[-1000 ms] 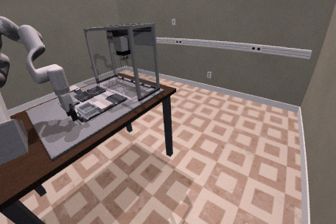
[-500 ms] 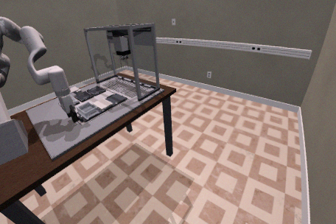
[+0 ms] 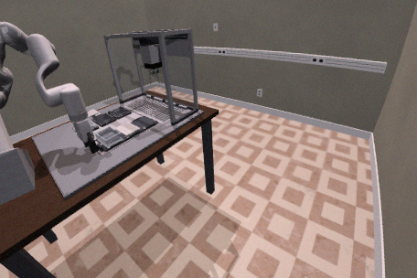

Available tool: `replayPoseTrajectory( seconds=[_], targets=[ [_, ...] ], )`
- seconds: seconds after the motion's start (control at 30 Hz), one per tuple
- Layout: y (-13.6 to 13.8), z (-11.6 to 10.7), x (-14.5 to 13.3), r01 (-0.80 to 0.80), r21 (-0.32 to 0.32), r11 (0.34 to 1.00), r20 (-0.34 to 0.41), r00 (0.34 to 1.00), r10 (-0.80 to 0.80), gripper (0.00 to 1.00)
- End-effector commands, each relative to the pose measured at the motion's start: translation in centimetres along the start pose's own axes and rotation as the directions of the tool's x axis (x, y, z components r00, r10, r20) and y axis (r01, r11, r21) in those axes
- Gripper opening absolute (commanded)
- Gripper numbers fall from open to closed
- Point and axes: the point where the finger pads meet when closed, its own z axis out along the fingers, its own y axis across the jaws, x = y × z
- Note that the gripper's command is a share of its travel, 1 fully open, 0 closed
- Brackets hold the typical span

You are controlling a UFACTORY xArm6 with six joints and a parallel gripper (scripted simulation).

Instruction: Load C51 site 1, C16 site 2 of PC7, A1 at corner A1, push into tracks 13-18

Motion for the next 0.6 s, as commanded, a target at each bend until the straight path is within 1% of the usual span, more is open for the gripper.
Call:
replayPoseTrajectory(
  seconds=[0.0, 0.33, 0.57],
  targets=[
    [0.06, 0.1, 0.11, 0.001, -0.002, 1.0, -0.002, 1.0, -0.001, 0.82],
    [0.06, 0.09, 0.11, 0.001, -0.002, 1.0, -0.003, 1.0, -0.001, 0.82],
    [0.06, 0.1, 0.81, 0.001, -0.002, 1.0, -0.003, 1.0, -0.001, 0.82]
  ],
)
